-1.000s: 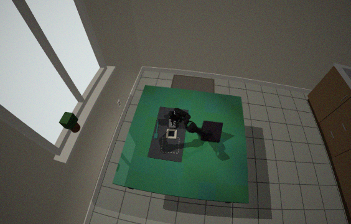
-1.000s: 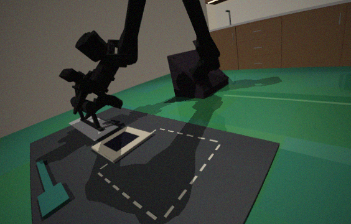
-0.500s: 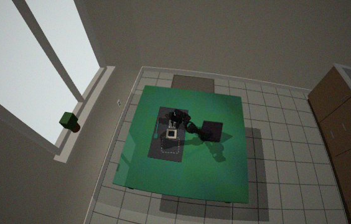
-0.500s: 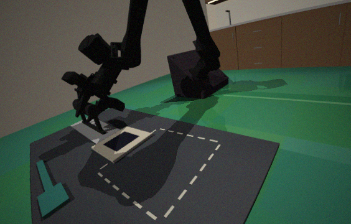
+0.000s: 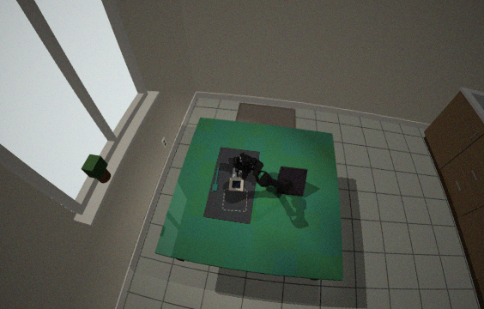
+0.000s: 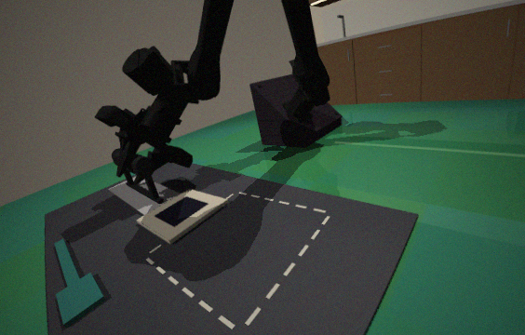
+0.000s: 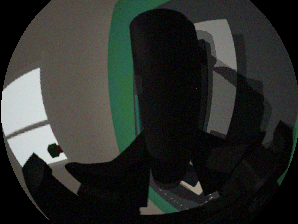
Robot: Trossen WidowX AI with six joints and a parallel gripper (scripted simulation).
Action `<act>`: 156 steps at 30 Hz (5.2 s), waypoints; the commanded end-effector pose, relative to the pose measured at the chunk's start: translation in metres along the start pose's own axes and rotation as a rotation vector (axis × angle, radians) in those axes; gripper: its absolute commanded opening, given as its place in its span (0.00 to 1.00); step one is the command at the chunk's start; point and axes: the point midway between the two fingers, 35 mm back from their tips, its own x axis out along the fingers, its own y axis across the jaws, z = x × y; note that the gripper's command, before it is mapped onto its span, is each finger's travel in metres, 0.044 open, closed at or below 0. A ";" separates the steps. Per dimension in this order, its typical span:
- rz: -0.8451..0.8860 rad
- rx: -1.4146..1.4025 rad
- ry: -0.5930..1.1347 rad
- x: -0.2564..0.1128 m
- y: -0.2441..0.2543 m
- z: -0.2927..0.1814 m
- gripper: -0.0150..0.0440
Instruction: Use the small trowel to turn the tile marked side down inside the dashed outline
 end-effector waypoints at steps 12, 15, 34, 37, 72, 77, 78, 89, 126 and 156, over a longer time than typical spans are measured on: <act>0.003 -0.001 0.007 -0.002 0.001 -0.023 0.25; 0.003 0.022 0.026 -0.003 0.003 -0.021 0.25; 0.002 0.078 0.073 -0.032 0.037 -0.034 0.25; 0.002 0.078 0.073 -0.036 0.042 -0.041 0.25; -0.003 0.077 0.070 -0.050 0.061 -0.077 0.25; -0.001 0.076 0.070 -0.057 0.069 -0.050 0.25; 0.000 0.076 0.071 -0.059 0.070 -0.046 0.25; 0.001 0.077 0.072 -0.060 0.071 -0.043 0.25; -0.022 0.156 0.025 -0.054 0.069 -0.032 0.25; -0.174 0.906 -0.641 -0.017 0.036 0.082 0.25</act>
